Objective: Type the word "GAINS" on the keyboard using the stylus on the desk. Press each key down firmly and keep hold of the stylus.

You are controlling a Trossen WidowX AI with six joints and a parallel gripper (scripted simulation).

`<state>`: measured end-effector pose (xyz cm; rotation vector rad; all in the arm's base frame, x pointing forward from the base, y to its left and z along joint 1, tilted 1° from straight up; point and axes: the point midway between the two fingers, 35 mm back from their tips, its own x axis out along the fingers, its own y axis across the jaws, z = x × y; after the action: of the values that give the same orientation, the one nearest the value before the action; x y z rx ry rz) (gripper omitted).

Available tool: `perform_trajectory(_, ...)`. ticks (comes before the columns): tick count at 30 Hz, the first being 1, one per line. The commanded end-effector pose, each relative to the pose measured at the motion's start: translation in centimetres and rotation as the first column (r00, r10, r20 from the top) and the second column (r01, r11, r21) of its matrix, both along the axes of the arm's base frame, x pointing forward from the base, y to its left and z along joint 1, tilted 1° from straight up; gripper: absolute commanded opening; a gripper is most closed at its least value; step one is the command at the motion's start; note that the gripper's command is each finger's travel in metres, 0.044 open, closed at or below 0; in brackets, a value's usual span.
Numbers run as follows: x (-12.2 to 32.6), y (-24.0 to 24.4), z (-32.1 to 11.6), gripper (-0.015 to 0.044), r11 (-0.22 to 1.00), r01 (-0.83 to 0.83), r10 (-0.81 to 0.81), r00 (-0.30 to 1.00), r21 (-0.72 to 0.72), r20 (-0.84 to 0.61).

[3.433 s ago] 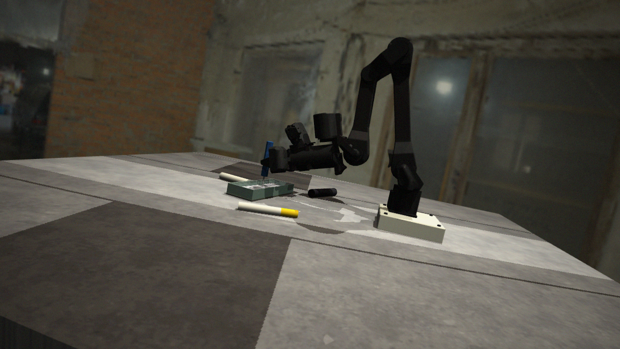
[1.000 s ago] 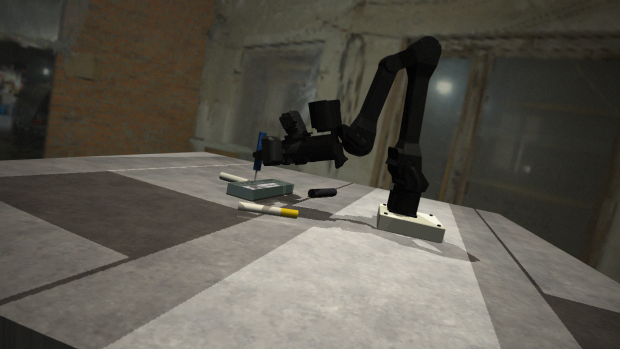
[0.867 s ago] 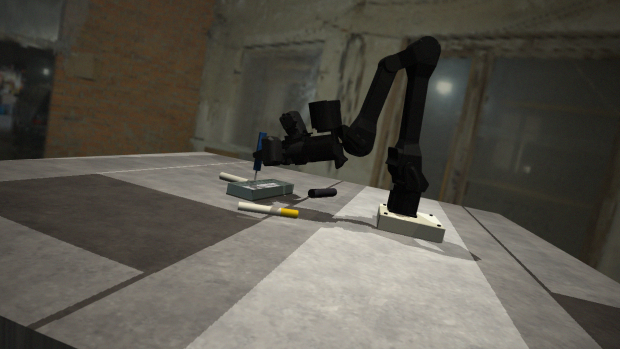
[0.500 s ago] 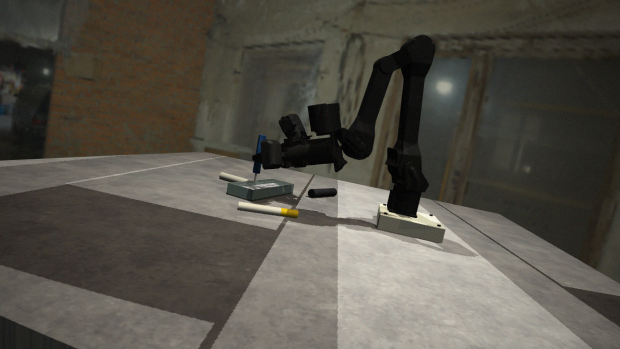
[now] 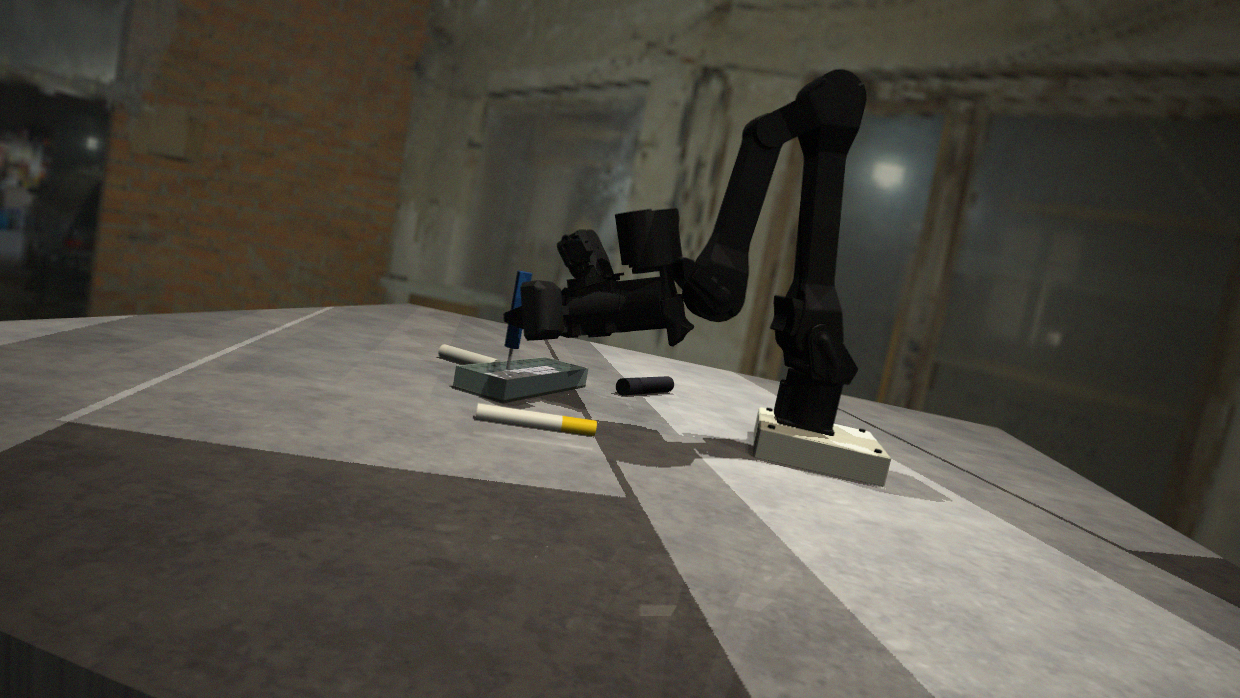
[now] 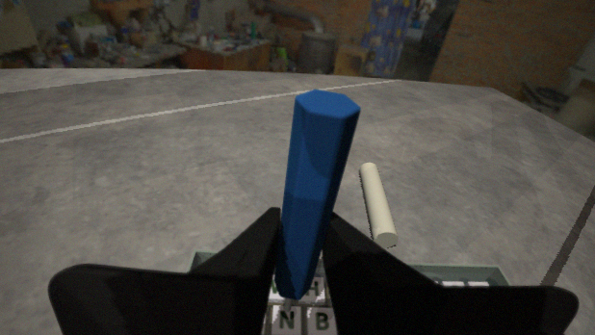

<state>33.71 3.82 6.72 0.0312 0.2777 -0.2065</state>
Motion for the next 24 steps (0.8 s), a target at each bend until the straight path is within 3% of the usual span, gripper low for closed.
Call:
perform_trajectory(1,-0.05,-0.05,-0.31,0.0081,1.000,0.004,-0.004,1.000,0.001,-0.005)
perform_trajectory(24,-0.06,-0.05,-0.84,0.0081,1.000,0.004,-0.004,1.000,0.001,-0.005)
